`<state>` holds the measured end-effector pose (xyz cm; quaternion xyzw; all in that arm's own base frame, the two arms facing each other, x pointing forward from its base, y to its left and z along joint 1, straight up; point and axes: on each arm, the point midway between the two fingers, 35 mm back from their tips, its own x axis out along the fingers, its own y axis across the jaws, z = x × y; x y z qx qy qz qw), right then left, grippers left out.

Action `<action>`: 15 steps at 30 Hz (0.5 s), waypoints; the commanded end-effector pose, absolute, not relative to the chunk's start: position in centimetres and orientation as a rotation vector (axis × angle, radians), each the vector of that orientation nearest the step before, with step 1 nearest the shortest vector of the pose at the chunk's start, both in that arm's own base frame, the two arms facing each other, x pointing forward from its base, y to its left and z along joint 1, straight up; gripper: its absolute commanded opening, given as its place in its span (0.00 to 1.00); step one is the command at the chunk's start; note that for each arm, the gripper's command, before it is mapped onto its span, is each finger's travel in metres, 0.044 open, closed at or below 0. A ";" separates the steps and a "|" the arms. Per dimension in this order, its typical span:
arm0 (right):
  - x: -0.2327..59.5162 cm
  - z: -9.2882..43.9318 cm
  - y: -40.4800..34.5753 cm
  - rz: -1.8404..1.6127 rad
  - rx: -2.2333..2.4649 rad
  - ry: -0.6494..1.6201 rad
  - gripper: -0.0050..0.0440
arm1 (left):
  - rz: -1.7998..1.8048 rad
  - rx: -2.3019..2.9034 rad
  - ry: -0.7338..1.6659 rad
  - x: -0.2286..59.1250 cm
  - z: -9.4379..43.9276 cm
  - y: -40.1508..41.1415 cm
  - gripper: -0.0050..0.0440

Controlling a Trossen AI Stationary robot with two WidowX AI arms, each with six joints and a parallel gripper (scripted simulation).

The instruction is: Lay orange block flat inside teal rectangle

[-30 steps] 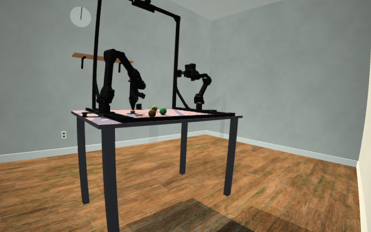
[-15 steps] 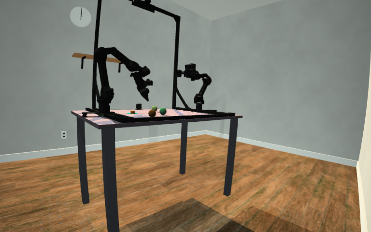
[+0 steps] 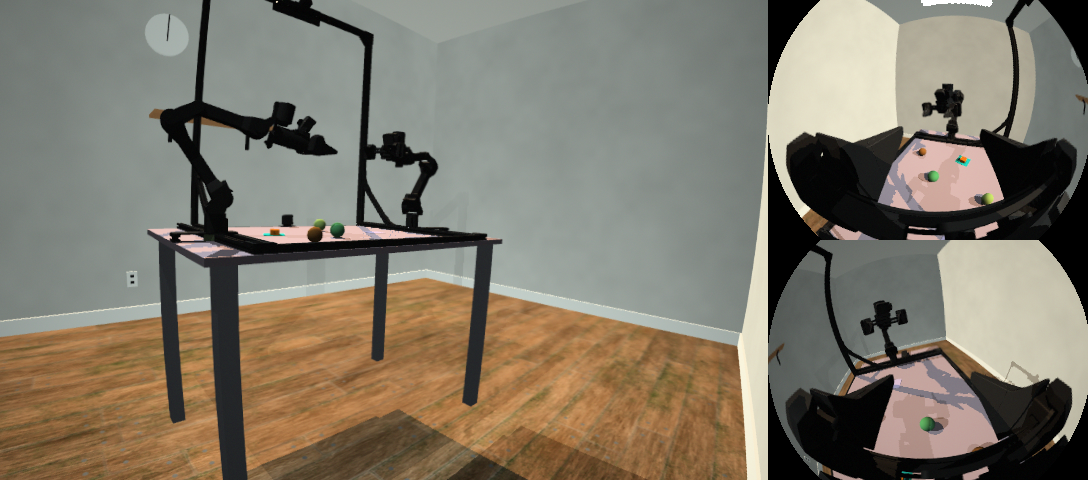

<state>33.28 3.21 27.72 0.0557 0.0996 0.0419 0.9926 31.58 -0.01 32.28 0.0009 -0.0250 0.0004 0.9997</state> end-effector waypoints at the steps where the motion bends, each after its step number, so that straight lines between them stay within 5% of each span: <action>1: 32.2 31.1 0.8 0.024 0.029 0.011 1.00 | 0.000 0.000 -0.050 31.6 32.3 0.0 1.00; 15: 31.6 32.3 0.0 0.000 0.000 -0.050 1.00 | 0.000 0.000 -0.050 31.6 32.3 0.0 1.00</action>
